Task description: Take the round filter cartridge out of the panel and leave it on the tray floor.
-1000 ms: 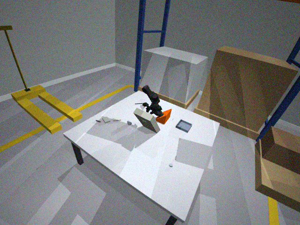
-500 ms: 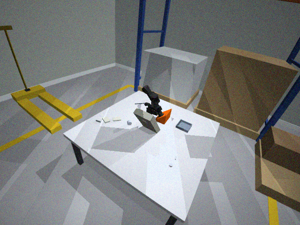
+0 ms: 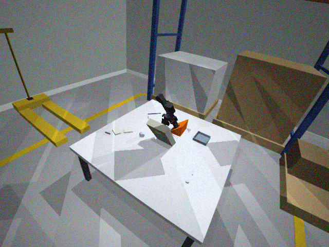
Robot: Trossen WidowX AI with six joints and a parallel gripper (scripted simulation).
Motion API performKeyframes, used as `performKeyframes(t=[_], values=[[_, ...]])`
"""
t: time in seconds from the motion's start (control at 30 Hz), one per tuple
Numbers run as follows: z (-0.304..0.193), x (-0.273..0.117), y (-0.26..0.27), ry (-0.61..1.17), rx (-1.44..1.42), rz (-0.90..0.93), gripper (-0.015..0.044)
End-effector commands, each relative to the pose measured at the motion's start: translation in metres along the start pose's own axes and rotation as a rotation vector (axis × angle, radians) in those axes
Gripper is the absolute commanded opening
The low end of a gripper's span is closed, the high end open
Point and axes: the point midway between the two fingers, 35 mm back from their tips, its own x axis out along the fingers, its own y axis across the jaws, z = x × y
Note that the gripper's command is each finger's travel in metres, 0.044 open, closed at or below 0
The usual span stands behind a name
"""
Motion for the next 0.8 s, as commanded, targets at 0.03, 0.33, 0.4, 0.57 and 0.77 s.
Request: performKeyframes(t=[0.03,0.33,0.4,0.57,0.77], values=[[-0.0013,0.0070,0.0001,-0.002,-0.152,0.010,0.0000],[-0.0013,0.0074,0.0002,-0.003,-0.315,0.010,0.0000],[-0.0013,0.0078,0.0002,-0.003,-0.278,0.010,0.0000],[-0.0013,0.0079,0.0002,-0.003,-0.274,0.010,0.0000],[-0.0013,0.0079,0.0002,-0.003,-0.274,0.010,0.0000]])
